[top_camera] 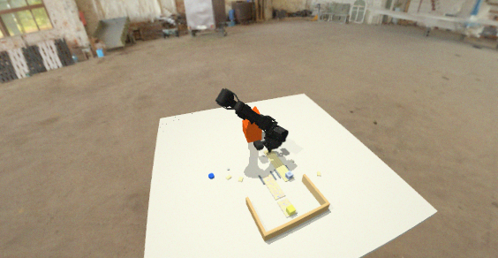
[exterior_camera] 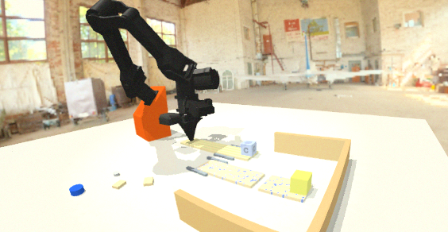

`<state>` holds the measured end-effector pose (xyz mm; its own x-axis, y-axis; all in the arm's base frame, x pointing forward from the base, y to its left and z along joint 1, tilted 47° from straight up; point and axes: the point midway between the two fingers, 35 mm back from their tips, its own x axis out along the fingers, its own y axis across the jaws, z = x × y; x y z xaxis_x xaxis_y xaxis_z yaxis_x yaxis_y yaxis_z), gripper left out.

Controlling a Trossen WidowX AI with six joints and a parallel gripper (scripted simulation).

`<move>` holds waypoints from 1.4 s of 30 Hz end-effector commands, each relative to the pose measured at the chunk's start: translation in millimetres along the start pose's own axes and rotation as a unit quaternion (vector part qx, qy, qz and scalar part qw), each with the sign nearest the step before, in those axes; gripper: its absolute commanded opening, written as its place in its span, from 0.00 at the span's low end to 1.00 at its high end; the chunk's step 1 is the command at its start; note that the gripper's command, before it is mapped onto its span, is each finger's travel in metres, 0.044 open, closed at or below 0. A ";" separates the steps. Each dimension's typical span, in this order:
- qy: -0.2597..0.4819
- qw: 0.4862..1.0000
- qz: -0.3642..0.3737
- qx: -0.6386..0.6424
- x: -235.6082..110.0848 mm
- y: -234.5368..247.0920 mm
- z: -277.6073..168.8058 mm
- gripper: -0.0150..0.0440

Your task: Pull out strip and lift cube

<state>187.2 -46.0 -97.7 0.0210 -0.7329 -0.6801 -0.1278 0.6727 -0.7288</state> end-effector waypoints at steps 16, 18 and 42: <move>0.007 0.998 0.005 -0.056 -39.0 0.5 46.5 0.70; 0.007 0.998 0.005 -0.056 -39.7 0.9 54.4 0.79; 0.005 0.998 0.005 -0.054 -48.0 2.8 148.8 1.00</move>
<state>322.7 4.5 -80.0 0.0026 -0.7239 -0.6899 -0.2318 0.6707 -0.7046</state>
